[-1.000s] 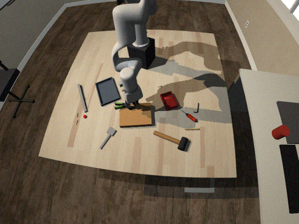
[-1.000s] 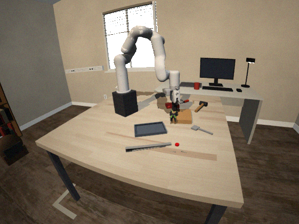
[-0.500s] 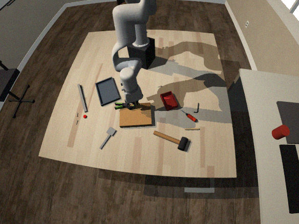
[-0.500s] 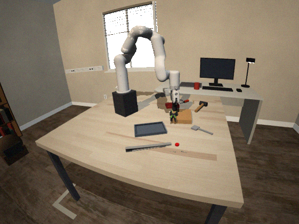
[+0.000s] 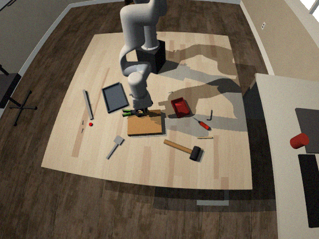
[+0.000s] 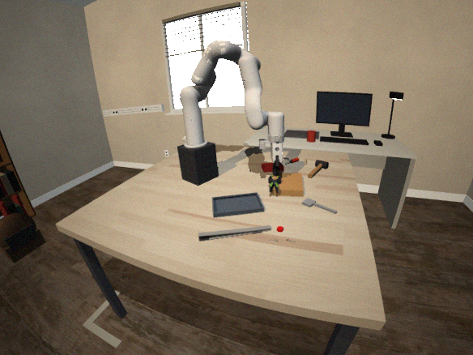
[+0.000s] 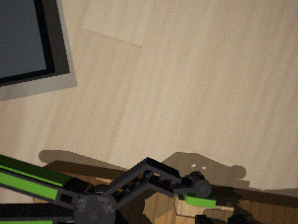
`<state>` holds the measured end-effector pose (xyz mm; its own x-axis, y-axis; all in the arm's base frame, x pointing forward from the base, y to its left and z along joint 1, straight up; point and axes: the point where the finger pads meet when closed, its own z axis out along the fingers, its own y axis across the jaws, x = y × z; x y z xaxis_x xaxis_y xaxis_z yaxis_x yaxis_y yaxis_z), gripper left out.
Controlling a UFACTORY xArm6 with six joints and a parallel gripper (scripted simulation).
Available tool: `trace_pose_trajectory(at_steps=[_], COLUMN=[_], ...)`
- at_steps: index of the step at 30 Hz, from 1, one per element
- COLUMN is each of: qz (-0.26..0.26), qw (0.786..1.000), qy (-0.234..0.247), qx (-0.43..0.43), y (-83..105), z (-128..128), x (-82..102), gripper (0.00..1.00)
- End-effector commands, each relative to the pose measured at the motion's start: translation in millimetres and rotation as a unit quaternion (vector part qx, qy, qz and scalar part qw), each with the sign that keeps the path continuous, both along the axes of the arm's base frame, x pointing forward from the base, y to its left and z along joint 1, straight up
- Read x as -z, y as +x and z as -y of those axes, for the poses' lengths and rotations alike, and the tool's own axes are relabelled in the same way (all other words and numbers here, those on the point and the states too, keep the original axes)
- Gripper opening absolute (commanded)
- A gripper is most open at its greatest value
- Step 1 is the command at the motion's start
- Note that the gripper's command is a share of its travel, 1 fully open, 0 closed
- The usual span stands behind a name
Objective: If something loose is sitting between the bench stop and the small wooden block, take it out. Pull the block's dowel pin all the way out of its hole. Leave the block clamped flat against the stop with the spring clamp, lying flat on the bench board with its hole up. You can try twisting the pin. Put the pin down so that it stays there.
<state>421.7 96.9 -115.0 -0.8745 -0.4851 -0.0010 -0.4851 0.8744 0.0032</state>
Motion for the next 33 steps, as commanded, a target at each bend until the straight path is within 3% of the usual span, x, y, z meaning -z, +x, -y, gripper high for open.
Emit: trace_pose_trajectory(at_steps=[1,33], qz=[0.002,0.002], qw=[1.0,0.981], qy=[-0.001,-0.001], qx=[0.011,0.194], y=[1.6,1.6], z=[-0.4,-0.4], x=[-1.2,-1.5], gripper=[0.0,0.0])
